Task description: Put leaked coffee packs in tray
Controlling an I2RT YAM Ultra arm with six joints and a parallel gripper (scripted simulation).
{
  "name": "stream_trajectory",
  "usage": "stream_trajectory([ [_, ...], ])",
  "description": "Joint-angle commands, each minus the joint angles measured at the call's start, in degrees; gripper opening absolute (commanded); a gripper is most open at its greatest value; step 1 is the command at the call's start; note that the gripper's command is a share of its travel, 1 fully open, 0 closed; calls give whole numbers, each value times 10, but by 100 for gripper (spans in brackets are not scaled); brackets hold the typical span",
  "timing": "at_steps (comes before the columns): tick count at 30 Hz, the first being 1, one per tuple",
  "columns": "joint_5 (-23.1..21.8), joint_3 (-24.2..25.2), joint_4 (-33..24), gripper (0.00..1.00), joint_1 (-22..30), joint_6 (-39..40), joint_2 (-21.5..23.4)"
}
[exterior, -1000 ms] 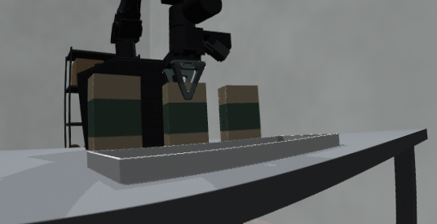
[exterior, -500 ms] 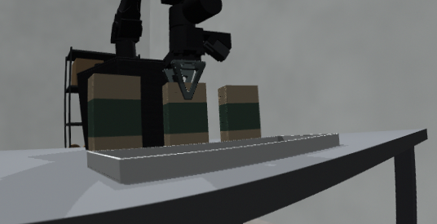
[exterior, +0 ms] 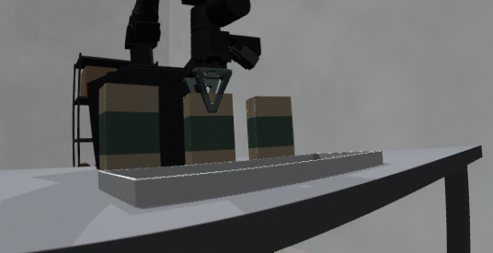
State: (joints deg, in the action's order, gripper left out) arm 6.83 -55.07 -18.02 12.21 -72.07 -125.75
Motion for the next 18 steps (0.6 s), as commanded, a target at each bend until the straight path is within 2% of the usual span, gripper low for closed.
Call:
stream_trajectory([
  [1, -2, -15, 9, 26, -2, -2, 3],
  [17, -2, -15, 9, 26, -2, -2, 3],
  [18, -2, -15, 9, 79, -2, -2, 3],
])
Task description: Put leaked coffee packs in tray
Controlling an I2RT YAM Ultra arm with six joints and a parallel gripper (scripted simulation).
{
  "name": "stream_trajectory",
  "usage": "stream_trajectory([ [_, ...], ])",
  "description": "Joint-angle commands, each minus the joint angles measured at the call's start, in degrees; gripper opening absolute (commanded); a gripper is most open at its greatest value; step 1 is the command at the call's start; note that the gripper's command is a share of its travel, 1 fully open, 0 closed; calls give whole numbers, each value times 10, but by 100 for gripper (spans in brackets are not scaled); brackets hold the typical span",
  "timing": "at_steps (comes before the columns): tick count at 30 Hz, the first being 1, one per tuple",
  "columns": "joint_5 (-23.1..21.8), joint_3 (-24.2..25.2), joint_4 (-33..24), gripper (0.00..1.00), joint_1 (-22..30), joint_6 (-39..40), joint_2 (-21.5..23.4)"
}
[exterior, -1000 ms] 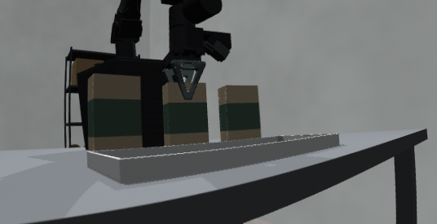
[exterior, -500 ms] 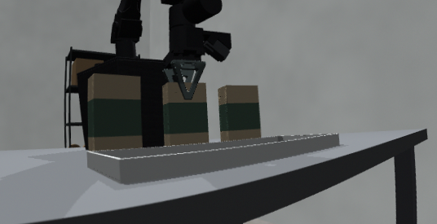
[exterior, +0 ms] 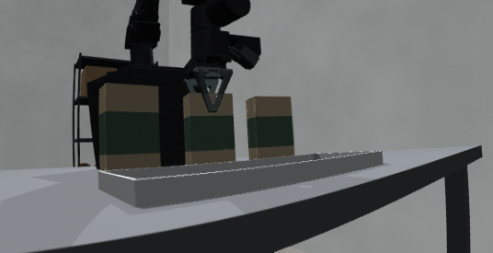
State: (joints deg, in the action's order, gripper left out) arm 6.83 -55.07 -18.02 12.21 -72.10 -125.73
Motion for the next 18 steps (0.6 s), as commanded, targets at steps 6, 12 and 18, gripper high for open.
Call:
stream_trajectory([
  [6, -2, -15, 6, 79, -2, -2, 3],
  [12, -2, -15, 6, 79, -2, -2, 3],
  [18, -2, -15, 6, 79, -2, -2, 3],
])
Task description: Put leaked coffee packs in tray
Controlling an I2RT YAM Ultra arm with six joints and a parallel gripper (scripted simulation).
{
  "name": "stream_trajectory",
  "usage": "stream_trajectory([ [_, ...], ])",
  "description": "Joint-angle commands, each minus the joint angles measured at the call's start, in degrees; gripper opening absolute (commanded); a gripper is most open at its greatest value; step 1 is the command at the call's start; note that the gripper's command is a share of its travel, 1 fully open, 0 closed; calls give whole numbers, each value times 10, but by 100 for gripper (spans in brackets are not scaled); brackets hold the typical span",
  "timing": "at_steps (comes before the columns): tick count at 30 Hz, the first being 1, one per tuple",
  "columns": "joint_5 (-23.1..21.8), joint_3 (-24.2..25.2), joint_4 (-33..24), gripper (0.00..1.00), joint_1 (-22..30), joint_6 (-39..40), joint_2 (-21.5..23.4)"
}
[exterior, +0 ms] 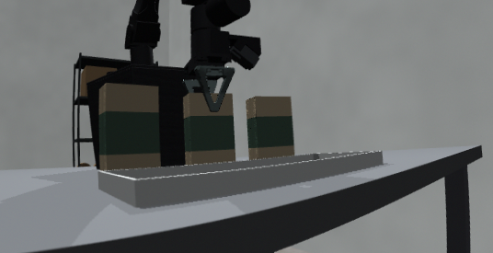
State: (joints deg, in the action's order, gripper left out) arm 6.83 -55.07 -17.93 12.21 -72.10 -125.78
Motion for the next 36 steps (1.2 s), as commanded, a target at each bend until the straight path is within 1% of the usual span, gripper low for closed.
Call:
stream_trajectory([
  [1, -2, -15, 5, 79, -2, -2, 3],
  [32, -2, -15, 5, 79, -2, -2, 3],
  [36, -2, -14, -18, 79, 4, 2, 27],
])
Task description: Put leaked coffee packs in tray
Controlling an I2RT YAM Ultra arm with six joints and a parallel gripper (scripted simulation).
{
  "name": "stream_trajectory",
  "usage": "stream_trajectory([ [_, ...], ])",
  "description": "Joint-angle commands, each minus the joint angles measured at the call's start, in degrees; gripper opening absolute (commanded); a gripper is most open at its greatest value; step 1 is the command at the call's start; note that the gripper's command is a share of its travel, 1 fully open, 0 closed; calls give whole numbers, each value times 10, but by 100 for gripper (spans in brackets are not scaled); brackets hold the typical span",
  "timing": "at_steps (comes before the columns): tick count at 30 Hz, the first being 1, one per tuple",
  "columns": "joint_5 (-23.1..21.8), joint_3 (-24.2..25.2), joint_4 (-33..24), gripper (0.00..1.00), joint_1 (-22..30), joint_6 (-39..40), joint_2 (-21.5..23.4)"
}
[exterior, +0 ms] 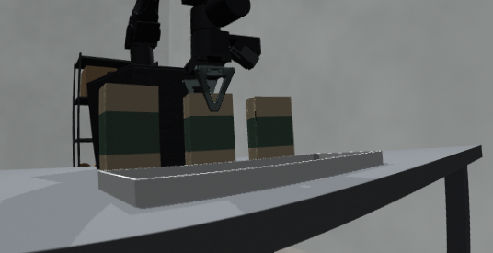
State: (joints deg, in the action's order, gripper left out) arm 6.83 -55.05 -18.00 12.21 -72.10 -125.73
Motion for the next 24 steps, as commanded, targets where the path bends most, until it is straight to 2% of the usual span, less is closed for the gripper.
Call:
stream_trajectory([
  [1, -2, -14, -26, 79, 8, 5, 36],
  [10, 0, -36, -164, 79, 22, 19, 155],
  [14, 0, -44, -183, 79, 24, 21, 163],
  [16, 0, -46, -186, 79, 22, 21, 145],
  [24, 0, -40, -187, 79, 23, 20, 158],
])
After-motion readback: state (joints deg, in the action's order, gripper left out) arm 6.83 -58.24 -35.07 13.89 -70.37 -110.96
